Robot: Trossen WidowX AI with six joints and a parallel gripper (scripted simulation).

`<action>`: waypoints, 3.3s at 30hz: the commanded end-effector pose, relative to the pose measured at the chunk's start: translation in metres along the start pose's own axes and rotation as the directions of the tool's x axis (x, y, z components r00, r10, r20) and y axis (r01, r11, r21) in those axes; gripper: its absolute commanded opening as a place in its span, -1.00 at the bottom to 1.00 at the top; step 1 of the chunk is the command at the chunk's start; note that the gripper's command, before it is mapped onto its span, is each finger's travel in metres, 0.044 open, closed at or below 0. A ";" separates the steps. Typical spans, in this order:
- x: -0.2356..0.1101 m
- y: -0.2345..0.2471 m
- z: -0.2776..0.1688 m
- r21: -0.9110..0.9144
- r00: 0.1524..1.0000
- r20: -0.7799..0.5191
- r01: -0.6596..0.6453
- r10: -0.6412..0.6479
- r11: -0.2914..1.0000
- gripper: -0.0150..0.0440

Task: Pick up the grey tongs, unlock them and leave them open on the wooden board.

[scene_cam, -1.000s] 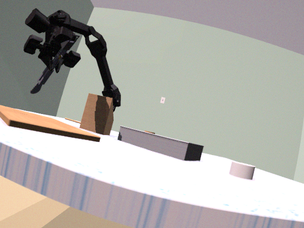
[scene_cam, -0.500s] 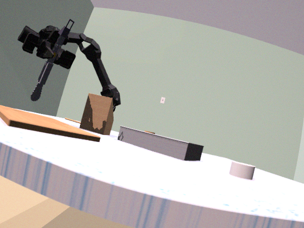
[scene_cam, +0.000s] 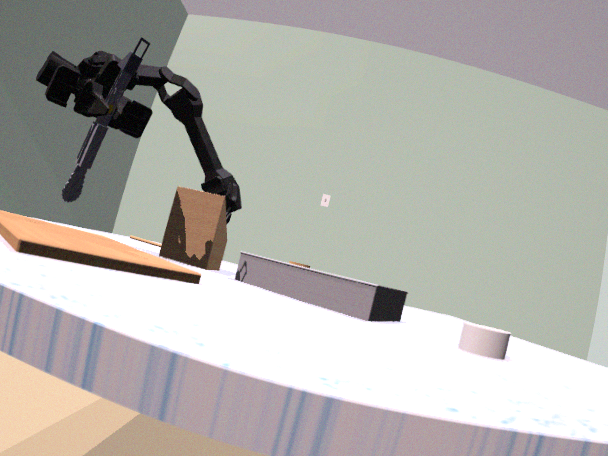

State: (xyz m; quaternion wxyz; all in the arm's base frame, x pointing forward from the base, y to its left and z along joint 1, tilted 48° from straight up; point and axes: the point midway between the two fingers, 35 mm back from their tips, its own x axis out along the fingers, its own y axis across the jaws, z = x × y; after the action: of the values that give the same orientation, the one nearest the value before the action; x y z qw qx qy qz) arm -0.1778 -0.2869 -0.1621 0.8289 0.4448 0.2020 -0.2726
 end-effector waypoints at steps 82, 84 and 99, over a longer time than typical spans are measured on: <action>0.057 -0.003 -0.044 -0.020 0.366 -0.930 -0.004 -0.017 1.000 -1.00; 0.059 -0.003 -0.047 -0.020 0.367 -0.930 -0.004 -0.018 1.000 -1.00; 0.068 -0.005 -0.070 -0.025 0.368 -0.929 -0.002 -0.022 1.000 -1.00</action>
State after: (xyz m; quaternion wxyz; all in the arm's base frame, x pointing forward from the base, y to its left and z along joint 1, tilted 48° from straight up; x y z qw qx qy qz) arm -0.1350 -0.2510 -0.2377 0.5755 0.5126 0.6368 0.0206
